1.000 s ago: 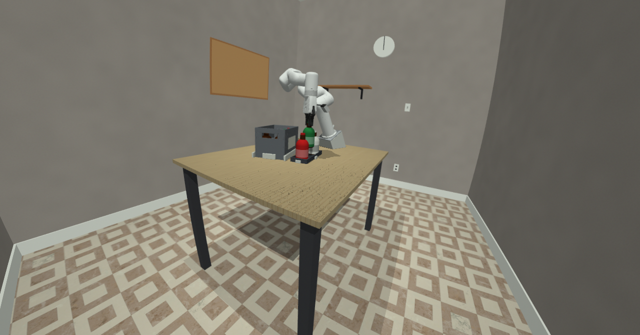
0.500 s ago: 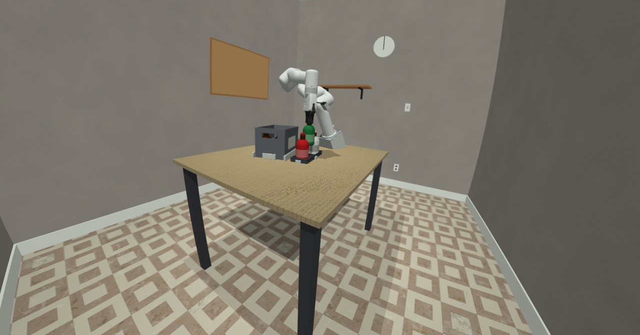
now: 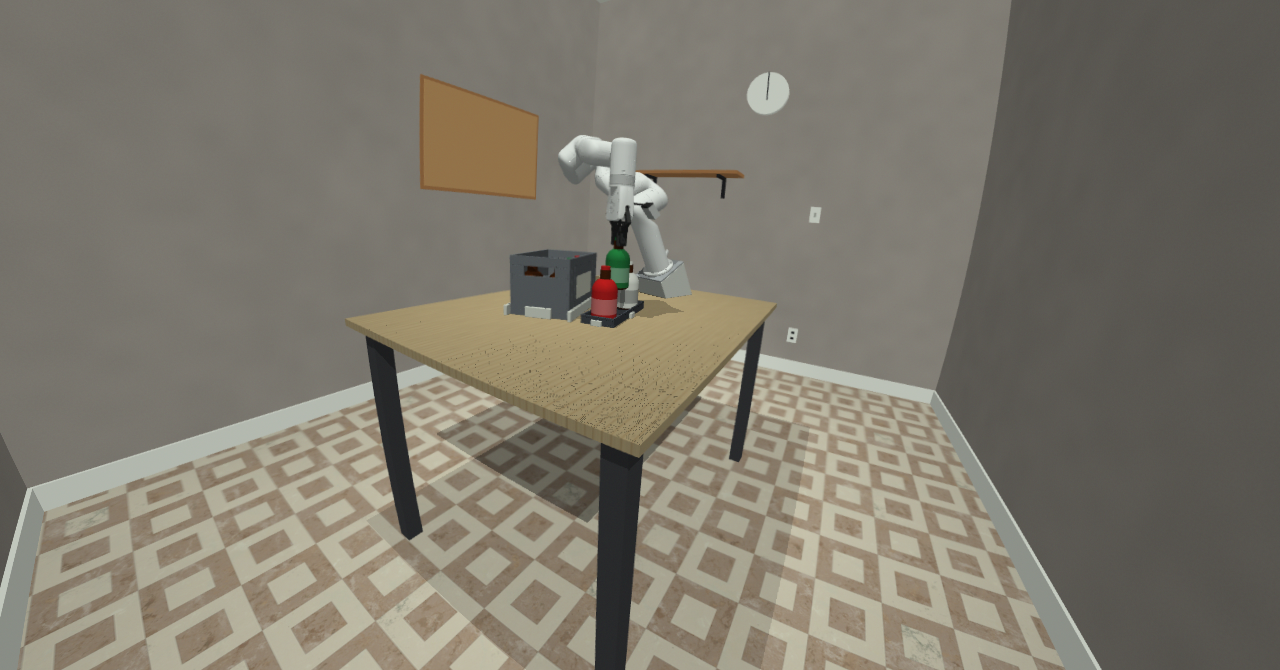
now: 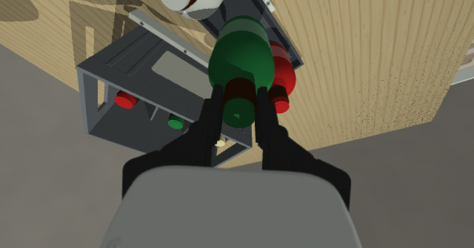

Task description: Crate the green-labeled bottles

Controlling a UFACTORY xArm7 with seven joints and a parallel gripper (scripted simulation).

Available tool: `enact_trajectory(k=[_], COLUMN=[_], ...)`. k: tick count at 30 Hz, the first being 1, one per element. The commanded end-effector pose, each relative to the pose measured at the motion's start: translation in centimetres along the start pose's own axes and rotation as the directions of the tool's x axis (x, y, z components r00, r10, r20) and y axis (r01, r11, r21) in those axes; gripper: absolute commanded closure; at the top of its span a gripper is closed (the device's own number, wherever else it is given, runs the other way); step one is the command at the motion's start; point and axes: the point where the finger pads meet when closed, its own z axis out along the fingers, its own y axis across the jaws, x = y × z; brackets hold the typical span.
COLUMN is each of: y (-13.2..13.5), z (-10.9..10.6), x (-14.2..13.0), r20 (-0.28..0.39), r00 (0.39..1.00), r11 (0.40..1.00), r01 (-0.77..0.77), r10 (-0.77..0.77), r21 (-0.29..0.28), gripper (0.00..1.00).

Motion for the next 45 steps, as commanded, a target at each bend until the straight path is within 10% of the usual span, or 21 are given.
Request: enact_trajectory(k=[1,45], y=[0.1,0.1], z=[-0.1,-2.4], x=[-0.1,-0.1], r20=[0.002,0.002], r00=[1.0,1.0], r11=[1.0,1.0], r01=[-0.001,-0.001], r10=[0.001,0.001], r21=[-0.003,-0.003], gripper=[1.0,1.0])
